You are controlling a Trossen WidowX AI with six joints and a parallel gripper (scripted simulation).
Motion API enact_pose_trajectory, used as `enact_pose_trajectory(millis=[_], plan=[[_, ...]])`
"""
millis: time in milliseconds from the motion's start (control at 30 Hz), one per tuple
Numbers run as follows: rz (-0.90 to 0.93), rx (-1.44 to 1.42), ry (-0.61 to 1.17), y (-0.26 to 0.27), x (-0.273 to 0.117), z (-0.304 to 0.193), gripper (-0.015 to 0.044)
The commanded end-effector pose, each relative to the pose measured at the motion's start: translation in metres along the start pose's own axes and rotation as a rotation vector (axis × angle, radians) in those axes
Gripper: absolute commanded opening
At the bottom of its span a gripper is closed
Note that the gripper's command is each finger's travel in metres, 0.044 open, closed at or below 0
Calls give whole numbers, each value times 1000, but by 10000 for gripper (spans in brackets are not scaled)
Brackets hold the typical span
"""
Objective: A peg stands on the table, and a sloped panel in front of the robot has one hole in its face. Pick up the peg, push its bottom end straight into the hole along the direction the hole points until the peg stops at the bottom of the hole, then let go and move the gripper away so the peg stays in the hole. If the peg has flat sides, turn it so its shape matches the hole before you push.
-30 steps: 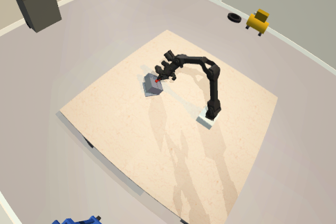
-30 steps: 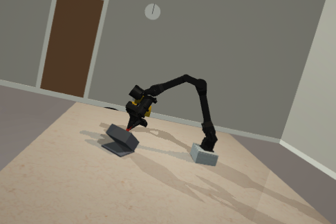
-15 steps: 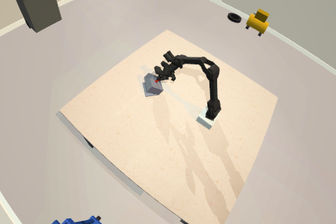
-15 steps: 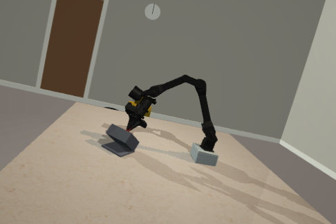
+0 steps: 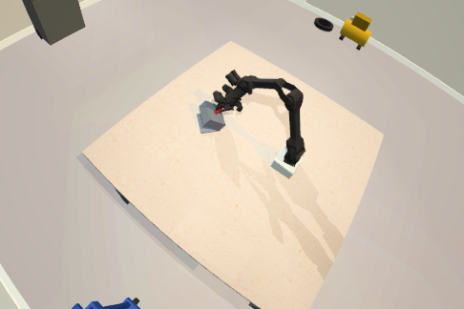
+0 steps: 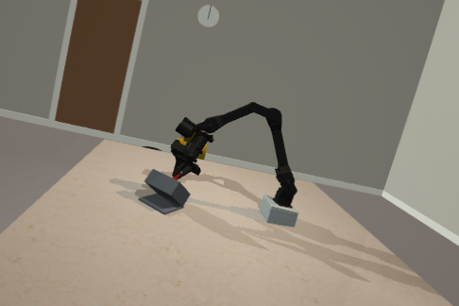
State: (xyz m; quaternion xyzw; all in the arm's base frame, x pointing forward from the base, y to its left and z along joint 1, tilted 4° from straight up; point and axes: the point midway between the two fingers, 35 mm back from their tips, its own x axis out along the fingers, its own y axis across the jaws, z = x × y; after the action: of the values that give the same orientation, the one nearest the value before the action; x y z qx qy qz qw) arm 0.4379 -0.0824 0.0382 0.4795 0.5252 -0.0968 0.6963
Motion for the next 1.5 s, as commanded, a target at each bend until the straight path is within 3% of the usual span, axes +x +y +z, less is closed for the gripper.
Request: enact_pose_trajectory(millis=[0,300,1467], plan=[[-1,0,0,0,0,0,210],[-2,0,0,0,-7,1,440],[-10,10,-2,-7,-96,1,440]])
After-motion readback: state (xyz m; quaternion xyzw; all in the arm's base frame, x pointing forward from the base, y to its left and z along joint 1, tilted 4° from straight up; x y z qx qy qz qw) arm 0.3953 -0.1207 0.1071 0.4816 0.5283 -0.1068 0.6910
